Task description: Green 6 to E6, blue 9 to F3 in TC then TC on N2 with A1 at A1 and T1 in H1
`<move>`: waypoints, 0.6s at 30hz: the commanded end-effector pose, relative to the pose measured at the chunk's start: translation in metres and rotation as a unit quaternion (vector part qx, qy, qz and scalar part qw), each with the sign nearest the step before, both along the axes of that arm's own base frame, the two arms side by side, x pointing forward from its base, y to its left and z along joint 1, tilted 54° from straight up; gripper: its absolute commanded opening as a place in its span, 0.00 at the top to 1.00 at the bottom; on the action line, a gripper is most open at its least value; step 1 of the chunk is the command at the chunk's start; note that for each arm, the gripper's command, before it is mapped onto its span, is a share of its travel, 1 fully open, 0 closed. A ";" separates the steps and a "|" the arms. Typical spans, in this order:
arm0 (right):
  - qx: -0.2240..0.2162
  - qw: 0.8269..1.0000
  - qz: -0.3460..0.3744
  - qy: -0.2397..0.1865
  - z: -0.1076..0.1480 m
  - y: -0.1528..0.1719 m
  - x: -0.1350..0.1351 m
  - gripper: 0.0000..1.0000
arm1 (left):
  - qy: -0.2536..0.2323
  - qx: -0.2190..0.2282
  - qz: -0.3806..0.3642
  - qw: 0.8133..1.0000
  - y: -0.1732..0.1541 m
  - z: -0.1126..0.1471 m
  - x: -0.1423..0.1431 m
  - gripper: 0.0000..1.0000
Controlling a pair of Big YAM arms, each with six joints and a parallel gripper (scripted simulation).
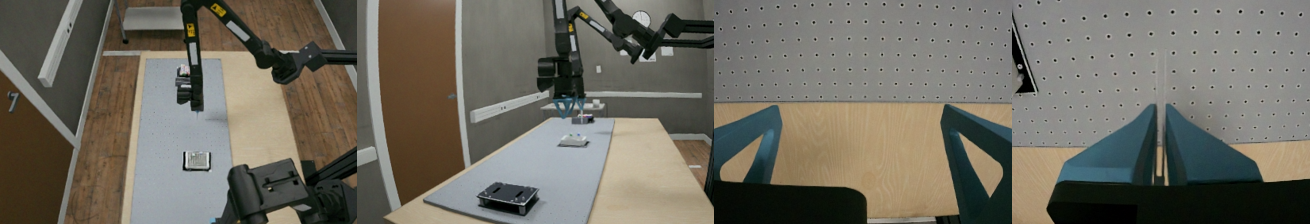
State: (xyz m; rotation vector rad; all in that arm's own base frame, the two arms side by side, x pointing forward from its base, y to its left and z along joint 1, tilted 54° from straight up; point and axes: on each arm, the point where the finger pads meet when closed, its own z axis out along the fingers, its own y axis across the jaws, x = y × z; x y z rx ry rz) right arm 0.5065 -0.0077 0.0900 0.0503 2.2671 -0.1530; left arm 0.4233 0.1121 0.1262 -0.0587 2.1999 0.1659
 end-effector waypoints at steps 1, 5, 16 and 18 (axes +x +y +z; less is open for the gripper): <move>-0.007 1.000 -0.001 -0.002 0.007 -0.012 -0.005 0.93 | -0.001 0.002 -0.002 1.000 0.000 0.000 0.000 0.00; -0.007 1.000 -0.001 -0.003 0.010 -0.018 -0.004 0.93 | -0.001 0.002 -0.002 1.000 0.000 0.000 0.000 0.00; -0.007 1.000 -0.001 -0.010 0.019 -0.033 0.000 0.93 | -0.001 0.002 -0.002 1.000 0.000 0.000 0.000 0.00; -0.007 1.000 -0.001 -0.009 0.020 -0.036 0.000 0.93 | -0.001 0.002 -0.002 1.000 0.000 0.000 0.000 0.00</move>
